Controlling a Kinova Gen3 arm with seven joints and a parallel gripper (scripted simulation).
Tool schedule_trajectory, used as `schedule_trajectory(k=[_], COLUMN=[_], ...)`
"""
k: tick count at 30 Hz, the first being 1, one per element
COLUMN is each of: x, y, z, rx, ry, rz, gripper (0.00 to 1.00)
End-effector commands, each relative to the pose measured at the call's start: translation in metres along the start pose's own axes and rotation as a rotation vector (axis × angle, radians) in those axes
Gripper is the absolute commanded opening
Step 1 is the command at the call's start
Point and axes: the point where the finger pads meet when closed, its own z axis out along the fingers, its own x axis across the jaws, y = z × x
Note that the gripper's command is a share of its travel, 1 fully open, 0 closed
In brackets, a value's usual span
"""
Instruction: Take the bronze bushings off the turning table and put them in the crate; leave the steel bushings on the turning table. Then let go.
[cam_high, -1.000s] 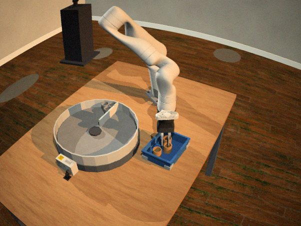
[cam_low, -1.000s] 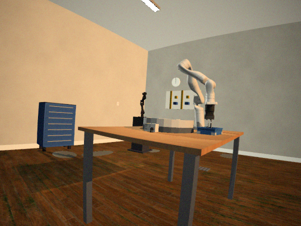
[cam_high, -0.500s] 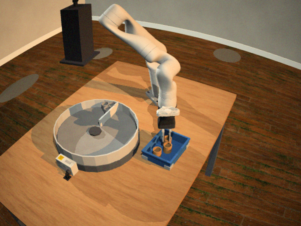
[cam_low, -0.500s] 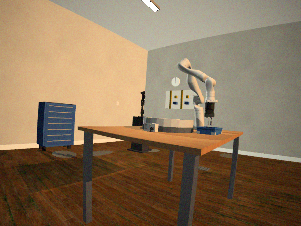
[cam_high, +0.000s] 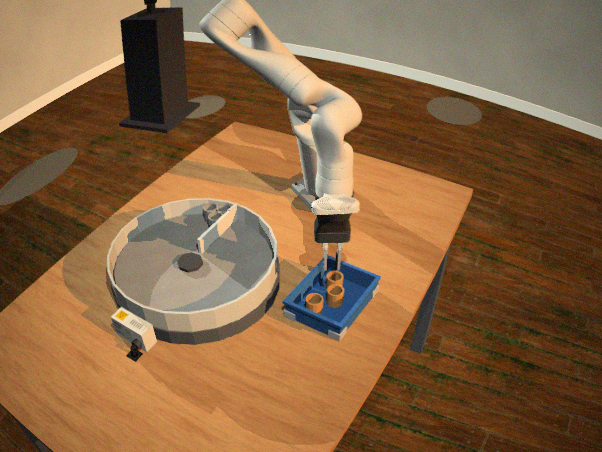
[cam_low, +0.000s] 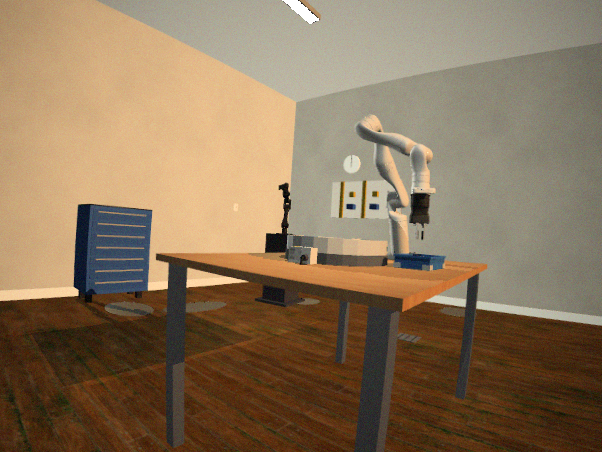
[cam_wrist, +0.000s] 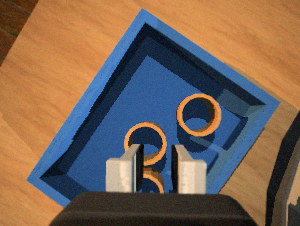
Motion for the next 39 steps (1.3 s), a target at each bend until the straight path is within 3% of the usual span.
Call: schedule_trajectory(k=[1, 4, 39], x=[0.0, 0.0, -0.001], y=[-0.002, -0.002, -0.002], z=[-0.022, -0.057, -0.056], rx=[0.008, 0.009, 0.008], ry=[0.001, 0.001, 0.0], rz=[0.002, 0.002, 0.001], gripper=[0.47, 0.47, 0.47])
